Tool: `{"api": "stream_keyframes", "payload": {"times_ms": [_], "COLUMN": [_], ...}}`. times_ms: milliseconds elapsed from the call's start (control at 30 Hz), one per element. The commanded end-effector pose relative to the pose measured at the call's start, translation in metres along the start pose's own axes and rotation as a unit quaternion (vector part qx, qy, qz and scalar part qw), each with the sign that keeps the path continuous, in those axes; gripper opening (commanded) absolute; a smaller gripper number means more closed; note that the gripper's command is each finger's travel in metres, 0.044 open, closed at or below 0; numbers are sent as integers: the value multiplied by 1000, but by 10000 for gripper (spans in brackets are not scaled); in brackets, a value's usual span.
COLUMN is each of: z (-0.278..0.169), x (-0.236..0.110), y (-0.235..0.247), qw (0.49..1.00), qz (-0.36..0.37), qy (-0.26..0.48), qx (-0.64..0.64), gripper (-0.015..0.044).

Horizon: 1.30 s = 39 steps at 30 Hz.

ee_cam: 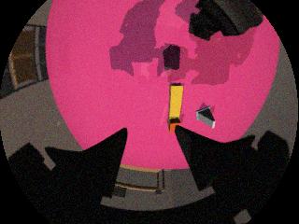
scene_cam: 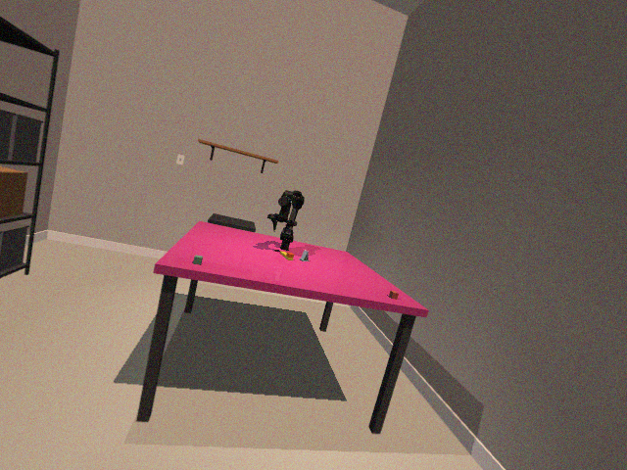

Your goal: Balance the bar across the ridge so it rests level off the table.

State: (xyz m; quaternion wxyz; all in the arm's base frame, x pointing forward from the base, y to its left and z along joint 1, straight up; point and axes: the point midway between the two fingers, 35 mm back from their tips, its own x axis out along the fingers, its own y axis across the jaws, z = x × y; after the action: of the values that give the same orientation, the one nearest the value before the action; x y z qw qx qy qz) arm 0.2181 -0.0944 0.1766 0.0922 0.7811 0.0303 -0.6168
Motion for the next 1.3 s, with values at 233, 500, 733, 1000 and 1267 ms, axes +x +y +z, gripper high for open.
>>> {"api": "stream_keyframes", "payload": {"times_ms": [233,500,733,1000,1267], "z": [-16,-24,-26,-18,-13], "x": [19,32,41,87,104], "y": [-32,-58,-70,-74,-77], "qw": [998,995,993,993,993], "qz": [-33,-49,-53,-53,-53], "qy": [-46,-83,-100,-100,-100], "qx": [-11,-21,-26,-26,-26], "gripper": [315,315,315,315,315]}}
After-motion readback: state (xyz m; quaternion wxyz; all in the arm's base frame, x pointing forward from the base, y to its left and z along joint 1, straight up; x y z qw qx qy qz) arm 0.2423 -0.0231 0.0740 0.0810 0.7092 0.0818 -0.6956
